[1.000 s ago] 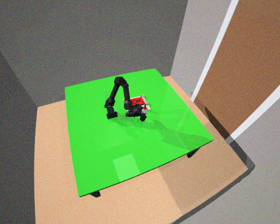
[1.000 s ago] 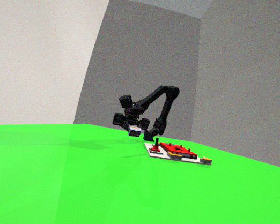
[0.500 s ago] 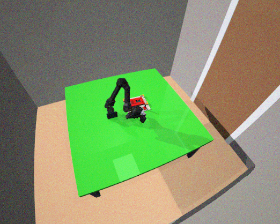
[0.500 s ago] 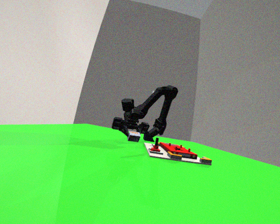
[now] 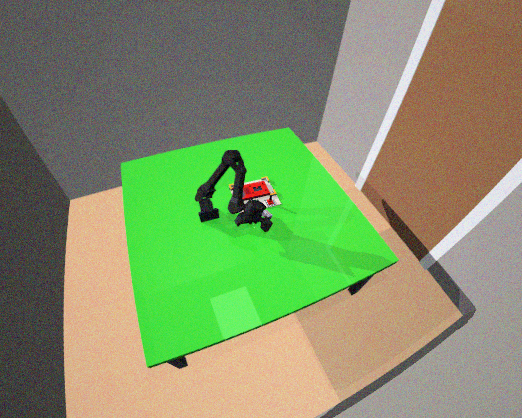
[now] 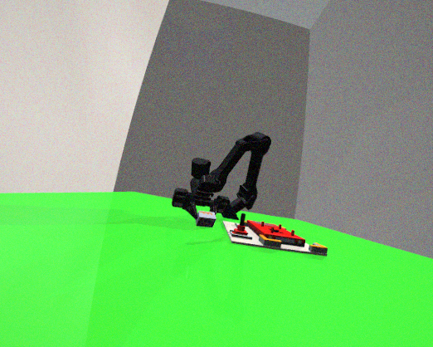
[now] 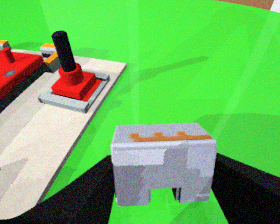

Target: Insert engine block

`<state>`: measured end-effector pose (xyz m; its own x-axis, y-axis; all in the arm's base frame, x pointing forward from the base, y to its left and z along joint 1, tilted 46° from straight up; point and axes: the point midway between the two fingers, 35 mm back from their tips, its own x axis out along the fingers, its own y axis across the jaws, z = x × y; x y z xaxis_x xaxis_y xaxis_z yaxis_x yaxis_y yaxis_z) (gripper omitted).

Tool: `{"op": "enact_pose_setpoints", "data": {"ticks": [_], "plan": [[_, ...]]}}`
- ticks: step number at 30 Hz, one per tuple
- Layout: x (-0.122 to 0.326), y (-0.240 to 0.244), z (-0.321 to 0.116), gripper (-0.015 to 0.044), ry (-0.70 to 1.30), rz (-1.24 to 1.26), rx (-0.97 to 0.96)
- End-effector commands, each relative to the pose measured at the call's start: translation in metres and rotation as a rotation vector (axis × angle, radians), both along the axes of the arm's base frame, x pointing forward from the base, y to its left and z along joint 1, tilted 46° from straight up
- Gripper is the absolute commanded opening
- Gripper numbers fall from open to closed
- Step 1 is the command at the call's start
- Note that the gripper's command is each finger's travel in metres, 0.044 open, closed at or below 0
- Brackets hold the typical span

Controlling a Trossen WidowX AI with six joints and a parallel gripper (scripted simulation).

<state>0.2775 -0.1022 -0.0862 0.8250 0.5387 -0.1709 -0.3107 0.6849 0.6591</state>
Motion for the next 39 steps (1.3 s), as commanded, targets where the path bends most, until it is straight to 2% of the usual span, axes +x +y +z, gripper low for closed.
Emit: {"op": "enact_pose_setpoints", "data": {"ticks": [1, 39], "plan": [[-0.0004, 0.0059, -0.0059, 0.0, 0.007, -0.001, 0.004], [0.0006, 0.0048, -0.0047, 0.0, 0.007, -0.001, 0.004]]}}
